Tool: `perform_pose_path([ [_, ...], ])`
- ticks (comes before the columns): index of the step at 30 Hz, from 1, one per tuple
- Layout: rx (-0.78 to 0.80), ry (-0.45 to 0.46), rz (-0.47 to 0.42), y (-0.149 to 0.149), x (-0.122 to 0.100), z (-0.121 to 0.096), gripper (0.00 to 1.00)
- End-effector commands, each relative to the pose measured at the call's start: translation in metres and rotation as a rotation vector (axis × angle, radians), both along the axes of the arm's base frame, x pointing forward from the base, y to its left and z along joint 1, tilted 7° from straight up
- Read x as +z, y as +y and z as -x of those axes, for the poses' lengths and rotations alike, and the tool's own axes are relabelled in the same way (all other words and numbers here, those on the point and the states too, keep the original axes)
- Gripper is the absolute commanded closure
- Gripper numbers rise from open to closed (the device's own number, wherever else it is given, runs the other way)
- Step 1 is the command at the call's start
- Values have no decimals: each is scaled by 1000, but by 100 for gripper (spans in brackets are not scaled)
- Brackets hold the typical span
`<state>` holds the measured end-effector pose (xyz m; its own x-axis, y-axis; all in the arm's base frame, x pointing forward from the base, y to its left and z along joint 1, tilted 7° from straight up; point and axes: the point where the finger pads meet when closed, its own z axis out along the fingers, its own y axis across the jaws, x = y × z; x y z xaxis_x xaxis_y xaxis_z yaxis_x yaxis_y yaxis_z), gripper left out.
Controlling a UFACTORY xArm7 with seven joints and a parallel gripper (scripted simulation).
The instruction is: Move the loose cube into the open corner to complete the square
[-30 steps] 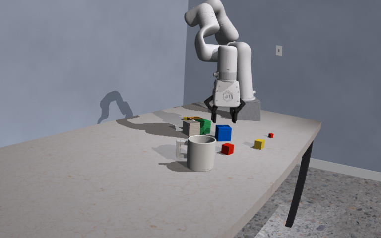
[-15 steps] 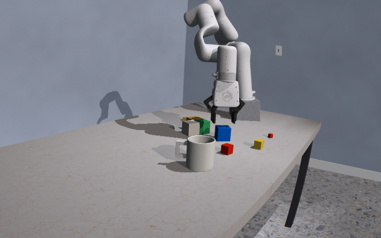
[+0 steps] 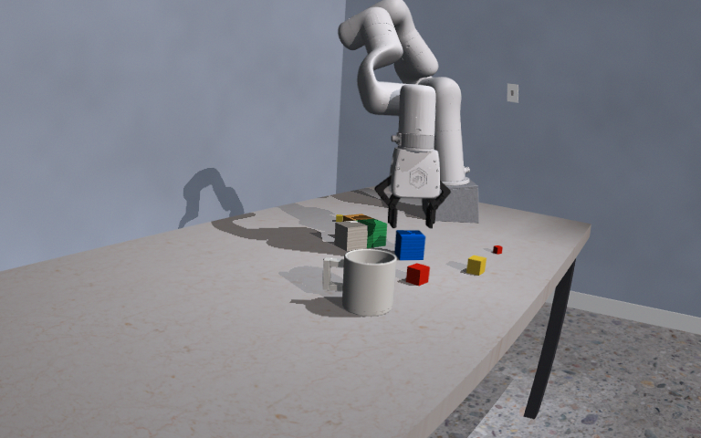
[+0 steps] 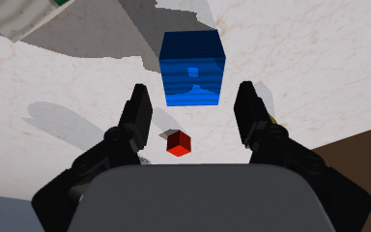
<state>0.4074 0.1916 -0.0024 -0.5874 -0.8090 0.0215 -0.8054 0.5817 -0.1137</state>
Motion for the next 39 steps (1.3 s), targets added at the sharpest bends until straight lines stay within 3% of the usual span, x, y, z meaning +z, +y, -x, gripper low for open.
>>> perform_pose_path([
  [1, 1, -3, -1, 1, -2, -1, 17],
  [39, 1, -3, -1, -3, -47, -5, 17],
])
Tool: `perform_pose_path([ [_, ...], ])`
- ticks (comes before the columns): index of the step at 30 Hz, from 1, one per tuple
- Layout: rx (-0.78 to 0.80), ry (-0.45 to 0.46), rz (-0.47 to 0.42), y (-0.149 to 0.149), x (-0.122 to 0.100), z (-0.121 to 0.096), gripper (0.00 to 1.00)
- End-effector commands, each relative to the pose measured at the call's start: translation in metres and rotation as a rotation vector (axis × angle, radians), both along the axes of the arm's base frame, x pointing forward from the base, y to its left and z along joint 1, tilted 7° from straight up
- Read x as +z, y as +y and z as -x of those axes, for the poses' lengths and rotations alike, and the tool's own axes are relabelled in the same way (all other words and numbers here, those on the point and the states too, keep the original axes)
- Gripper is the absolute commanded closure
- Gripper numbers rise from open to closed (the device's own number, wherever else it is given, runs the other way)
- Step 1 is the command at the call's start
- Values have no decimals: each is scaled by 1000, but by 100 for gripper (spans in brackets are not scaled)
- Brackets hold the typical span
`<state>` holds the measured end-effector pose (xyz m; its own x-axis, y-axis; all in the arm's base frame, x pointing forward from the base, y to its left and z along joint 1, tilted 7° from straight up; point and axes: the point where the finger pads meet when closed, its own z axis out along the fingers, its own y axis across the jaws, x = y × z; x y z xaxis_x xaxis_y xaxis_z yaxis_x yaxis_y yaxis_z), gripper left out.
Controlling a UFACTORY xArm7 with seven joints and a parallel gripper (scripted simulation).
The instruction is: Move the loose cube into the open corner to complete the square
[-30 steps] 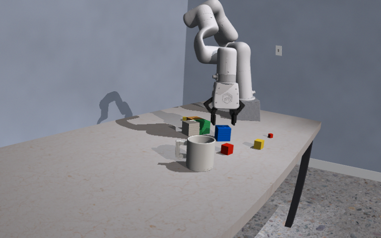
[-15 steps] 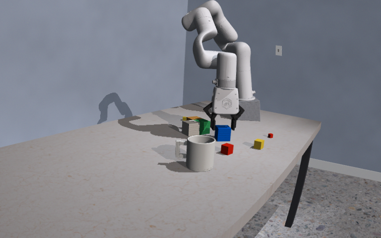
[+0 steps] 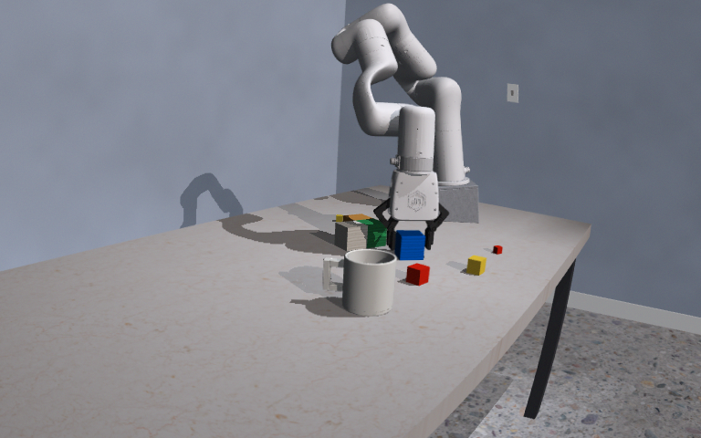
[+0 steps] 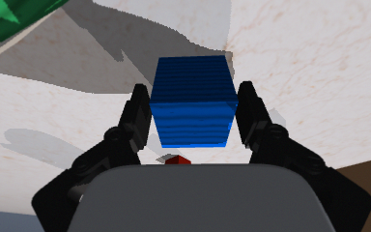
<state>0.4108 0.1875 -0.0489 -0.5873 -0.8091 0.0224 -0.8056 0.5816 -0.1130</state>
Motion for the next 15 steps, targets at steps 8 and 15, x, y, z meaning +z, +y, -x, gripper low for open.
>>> perform_pose_path([
  [8, 1, -4, -2, 1, -6, -2, 17],
  [15, 1, -4, -2, 1, -6, -2, 17],
])
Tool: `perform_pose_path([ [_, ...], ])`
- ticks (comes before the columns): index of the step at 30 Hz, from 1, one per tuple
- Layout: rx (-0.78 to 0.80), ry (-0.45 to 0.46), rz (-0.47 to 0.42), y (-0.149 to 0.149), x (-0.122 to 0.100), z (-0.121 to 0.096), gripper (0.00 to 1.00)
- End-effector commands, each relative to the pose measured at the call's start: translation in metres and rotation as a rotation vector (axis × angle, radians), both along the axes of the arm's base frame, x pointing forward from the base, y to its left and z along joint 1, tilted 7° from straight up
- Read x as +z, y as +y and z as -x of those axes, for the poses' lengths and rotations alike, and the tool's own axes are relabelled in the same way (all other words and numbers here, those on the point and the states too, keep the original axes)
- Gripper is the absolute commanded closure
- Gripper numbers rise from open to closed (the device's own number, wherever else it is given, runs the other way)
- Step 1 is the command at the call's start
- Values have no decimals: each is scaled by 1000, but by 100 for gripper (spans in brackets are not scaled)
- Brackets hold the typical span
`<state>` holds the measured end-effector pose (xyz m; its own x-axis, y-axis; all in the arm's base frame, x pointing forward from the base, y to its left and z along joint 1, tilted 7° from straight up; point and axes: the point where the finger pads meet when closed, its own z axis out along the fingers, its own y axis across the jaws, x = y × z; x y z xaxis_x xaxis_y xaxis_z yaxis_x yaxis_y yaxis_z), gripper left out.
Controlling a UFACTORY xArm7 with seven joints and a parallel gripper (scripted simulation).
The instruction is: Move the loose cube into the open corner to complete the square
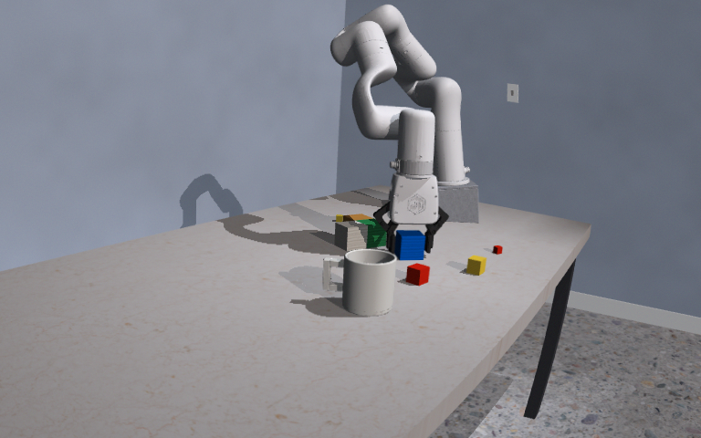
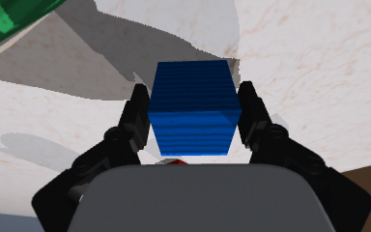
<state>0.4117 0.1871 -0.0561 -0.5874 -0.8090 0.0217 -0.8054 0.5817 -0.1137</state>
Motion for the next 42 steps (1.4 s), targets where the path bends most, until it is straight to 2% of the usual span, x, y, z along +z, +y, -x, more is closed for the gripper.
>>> perform_pose_path([
  [1, 1, -3, -1, 1, 1, -1, 17],
  [10, 1, -3, -1, 1, 1, -1, 17],
  [11, 1, -3, -1, 1, 1, -1, 100],
  [42, 1, -3, -1, 1, 1, -1, 100],
])
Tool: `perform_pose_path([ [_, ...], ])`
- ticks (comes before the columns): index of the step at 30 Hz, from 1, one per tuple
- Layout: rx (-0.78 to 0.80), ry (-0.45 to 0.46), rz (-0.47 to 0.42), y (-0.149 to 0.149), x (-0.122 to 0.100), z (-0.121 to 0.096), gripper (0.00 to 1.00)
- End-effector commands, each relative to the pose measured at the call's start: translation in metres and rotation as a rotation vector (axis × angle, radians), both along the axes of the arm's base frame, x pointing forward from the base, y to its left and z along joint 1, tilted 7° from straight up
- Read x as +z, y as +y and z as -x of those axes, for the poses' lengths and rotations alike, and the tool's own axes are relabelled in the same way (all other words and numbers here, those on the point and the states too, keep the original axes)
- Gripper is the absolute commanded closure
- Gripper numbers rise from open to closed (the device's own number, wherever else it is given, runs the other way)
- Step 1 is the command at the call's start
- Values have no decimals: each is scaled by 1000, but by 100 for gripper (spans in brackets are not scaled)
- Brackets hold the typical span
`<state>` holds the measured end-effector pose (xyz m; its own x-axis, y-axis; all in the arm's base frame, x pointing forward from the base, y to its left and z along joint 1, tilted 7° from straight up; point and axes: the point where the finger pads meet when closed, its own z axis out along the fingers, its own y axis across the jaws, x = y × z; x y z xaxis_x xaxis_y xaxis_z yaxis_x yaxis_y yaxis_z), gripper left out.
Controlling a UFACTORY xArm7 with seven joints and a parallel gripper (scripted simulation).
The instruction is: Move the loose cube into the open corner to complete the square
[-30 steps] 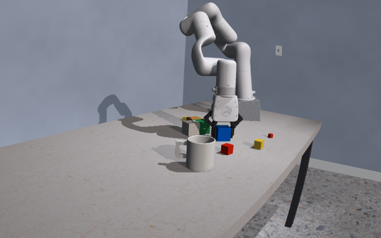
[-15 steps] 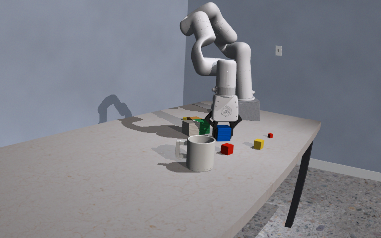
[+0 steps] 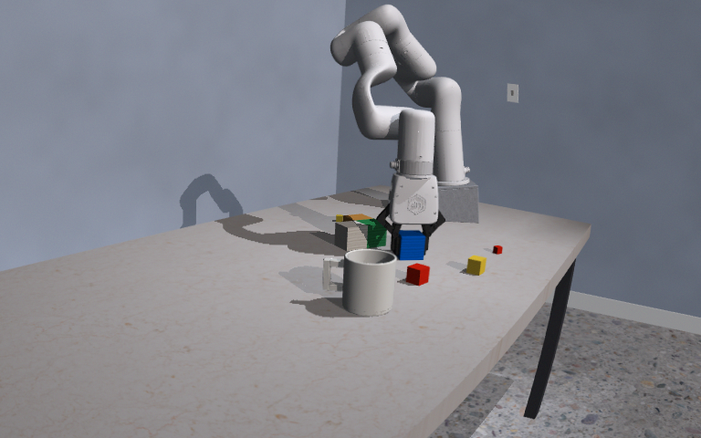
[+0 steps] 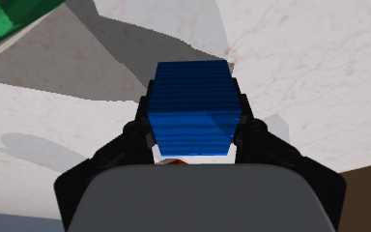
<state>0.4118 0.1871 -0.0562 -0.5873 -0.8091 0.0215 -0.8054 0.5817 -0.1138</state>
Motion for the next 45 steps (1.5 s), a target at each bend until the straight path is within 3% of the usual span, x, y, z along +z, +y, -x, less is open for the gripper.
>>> perform_pose_path([
  [1, 1, -3, -1, 1, 1, -1, 100],
  [18, 1, -3, -1, 2, 9, 0, 100],
  [45, 1, -3, -1, 6, 60, 4, 100],
])
